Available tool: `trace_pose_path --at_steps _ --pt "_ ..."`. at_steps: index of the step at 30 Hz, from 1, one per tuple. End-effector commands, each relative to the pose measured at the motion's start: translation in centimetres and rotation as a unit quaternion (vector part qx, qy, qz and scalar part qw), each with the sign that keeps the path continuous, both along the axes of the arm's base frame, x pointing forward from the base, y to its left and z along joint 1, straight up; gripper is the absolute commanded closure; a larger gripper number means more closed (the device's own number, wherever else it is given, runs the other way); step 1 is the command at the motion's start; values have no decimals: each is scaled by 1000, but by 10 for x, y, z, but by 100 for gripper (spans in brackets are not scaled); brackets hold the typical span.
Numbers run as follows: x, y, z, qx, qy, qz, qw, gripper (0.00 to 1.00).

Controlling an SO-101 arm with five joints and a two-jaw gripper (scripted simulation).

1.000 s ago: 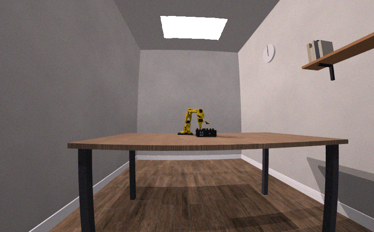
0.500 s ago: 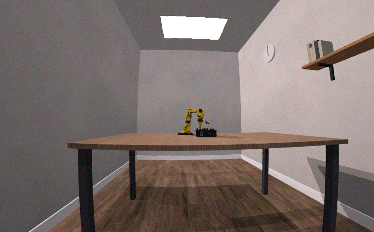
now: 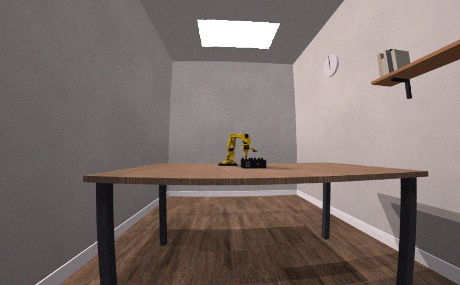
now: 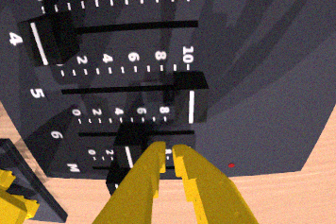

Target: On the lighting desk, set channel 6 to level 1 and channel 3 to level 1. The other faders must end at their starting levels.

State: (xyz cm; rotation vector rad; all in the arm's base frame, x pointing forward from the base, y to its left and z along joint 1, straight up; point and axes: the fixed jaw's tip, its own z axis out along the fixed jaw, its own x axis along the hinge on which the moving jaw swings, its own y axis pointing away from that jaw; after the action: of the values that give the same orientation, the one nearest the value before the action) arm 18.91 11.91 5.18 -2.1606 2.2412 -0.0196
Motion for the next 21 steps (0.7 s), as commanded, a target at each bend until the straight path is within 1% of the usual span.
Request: trace_pose_path --at_steps 1,21 --pt "-10 5 -3 -5 13 13 1000 100" --pt "-13 7 -6 -5 13 13 1000 100"
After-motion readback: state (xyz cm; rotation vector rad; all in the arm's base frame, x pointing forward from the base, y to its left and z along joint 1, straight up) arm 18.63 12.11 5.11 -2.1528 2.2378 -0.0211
